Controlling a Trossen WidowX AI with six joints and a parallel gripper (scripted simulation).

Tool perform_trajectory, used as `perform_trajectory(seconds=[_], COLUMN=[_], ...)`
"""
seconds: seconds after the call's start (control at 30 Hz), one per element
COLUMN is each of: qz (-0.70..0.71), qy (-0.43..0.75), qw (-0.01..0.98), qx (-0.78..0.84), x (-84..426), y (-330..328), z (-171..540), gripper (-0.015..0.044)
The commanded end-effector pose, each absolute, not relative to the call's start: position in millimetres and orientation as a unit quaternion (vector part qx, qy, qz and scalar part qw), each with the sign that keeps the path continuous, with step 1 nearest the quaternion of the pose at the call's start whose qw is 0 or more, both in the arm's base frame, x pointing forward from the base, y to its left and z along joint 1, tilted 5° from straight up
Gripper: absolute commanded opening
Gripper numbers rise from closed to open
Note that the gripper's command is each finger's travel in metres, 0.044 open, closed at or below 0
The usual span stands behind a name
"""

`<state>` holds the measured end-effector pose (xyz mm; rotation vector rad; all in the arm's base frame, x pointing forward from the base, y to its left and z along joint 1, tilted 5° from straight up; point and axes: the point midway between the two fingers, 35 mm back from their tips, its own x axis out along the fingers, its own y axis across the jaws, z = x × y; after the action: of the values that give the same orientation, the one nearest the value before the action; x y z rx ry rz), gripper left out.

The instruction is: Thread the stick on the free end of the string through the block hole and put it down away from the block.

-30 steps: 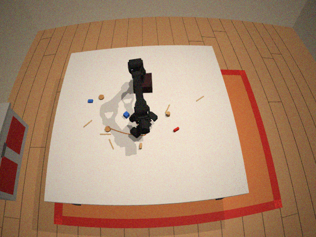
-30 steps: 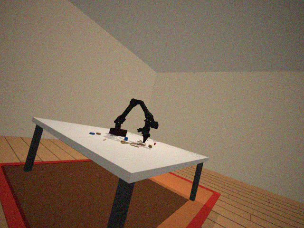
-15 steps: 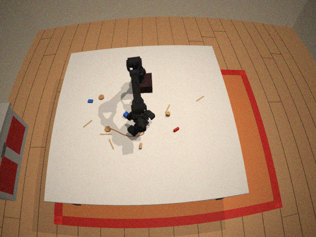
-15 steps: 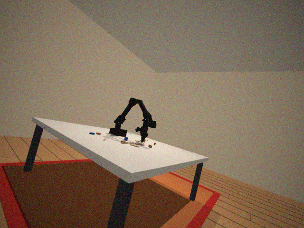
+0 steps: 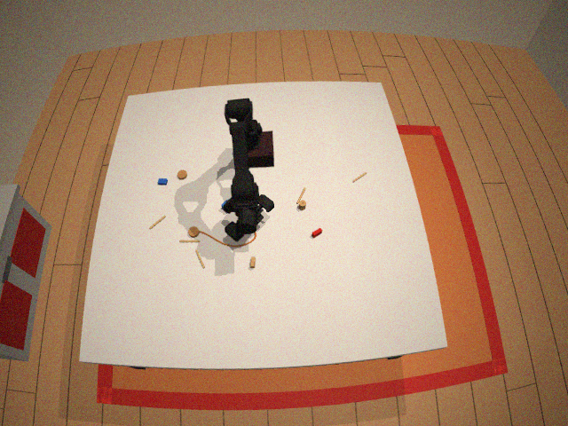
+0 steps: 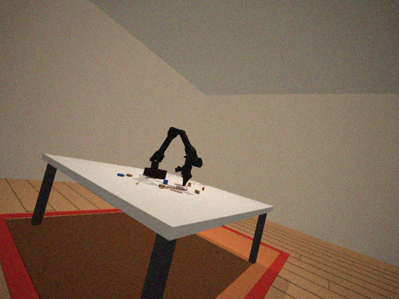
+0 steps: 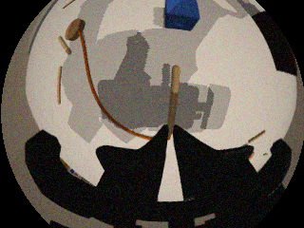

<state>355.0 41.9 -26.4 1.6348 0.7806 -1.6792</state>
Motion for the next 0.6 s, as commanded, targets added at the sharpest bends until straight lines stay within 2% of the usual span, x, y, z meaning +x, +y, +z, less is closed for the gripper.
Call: perform_trajectory(seconds=[0.0,0.57], qz=[-0.643,-0.643], qy=[0.3,0.3], qw=[0.33,0.331], qx=[0.622,0.622], x=[349,335], y=[37,20], z=[-27,-27], gripper=[0.0,0.0])
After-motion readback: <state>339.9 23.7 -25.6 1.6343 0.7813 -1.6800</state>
